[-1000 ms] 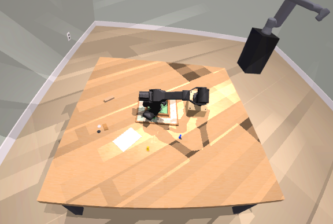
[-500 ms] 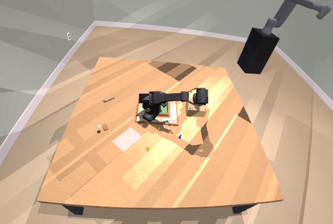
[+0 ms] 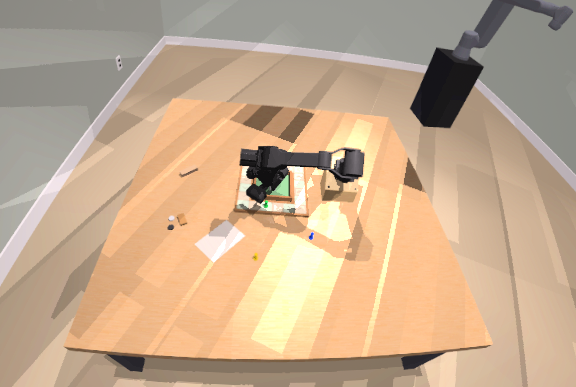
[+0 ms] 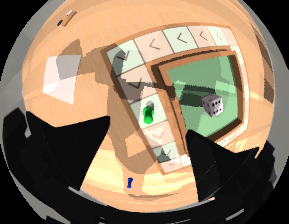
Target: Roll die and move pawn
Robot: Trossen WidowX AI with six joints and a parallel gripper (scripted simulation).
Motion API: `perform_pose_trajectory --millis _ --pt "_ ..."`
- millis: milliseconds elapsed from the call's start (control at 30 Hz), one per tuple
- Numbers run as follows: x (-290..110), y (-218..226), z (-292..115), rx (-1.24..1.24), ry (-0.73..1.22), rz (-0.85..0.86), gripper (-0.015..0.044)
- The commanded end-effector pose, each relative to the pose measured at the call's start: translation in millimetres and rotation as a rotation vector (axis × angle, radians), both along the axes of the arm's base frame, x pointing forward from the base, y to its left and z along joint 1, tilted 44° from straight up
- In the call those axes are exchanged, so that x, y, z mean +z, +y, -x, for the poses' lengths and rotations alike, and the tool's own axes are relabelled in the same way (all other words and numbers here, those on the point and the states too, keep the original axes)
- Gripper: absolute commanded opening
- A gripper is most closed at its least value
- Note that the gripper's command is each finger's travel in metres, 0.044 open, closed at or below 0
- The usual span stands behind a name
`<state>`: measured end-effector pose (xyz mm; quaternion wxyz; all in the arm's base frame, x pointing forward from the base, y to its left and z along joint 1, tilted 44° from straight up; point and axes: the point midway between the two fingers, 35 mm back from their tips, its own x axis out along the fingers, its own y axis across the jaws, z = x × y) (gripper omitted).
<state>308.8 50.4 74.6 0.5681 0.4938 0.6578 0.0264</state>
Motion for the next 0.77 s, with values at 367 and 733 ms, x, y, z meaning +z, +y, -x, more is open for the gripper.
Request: perform_pose_trajectory --millis 367,733 --pt "-16 -97 93 0.283 -0.240 0.086 0.0440" --pt "-16 -113 145 0.425 -0.387 0.066 0.0440"
